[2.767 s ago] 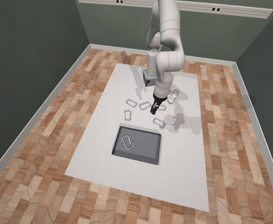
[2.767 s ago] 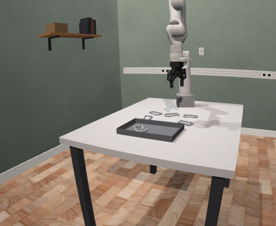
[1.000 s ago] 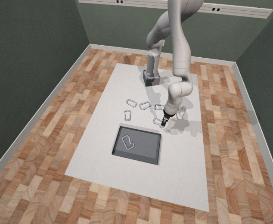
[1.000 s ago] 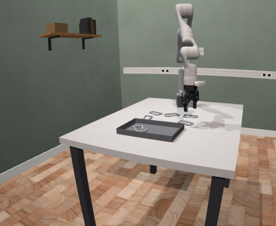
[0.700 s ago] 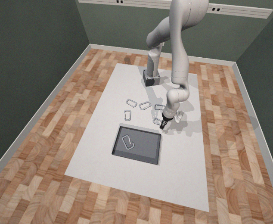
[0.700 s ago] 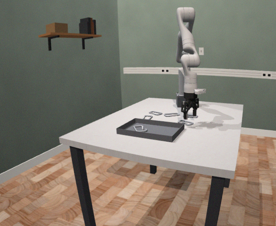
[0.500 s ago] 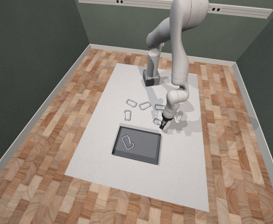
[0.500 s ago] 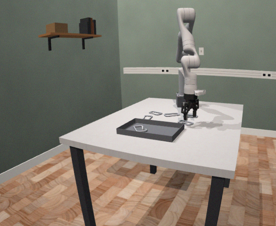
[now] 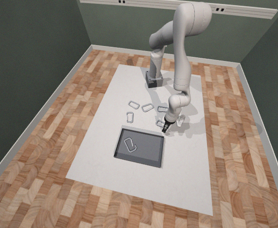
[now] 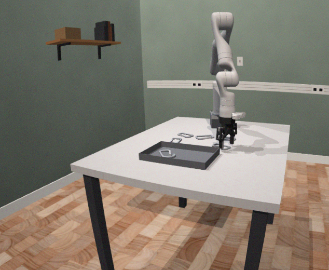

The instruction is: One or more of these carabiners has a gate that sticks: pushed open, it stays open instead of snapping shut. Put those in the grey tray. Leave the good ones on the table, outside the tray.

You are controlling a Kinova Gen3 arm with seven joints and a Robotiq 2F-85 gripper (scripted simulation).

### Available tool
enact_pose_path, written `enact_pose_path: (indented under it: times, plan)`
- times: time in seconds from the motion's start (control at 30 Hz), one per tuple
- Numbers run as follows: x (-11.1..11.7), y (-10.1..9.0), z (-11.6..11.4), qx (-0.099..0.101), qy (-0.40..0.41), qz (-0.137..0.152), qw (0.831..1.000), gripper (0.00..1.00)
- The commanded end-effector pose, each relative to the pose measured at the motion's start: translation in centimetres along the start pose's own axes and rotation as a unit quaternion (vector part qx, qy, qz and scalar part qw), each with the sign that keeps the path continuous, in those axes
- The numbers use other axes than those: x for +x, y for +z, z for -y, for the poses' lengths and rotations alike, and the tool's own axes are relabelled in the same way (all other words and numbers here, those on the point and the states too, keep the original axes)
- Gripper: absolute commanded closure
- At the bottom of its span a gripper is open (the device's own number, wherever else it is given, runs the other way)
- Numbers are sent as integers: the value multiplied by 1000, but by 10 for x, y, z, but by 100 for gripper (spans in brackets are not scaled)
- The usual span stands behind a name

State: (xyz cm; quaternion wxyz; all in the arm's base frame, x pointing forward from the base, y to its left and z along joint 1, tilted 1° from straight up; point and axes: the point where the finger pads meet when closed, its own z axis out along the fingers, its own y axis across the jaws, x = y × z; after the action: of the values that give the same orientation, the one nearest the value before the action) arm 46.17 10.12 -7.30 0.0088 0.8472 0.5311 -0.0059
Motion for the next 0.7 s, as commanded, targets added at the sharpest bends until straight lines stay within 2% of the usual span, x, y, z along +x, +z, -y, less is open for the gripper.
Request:
enact_pose_path:
  times: [0.0, 0.1, 0.13, 0.67]
  plan:
    - [1, 1, -2, -3, 3, -1, 1000, 0]
    - [1, 1, -2, -3, 3, -1, 1000, 0]
    - [1, 6, -2, -1, 0, 0, 1000, 0]
    - [1, 6, -2, -1, 0, 0, 1000, 0]
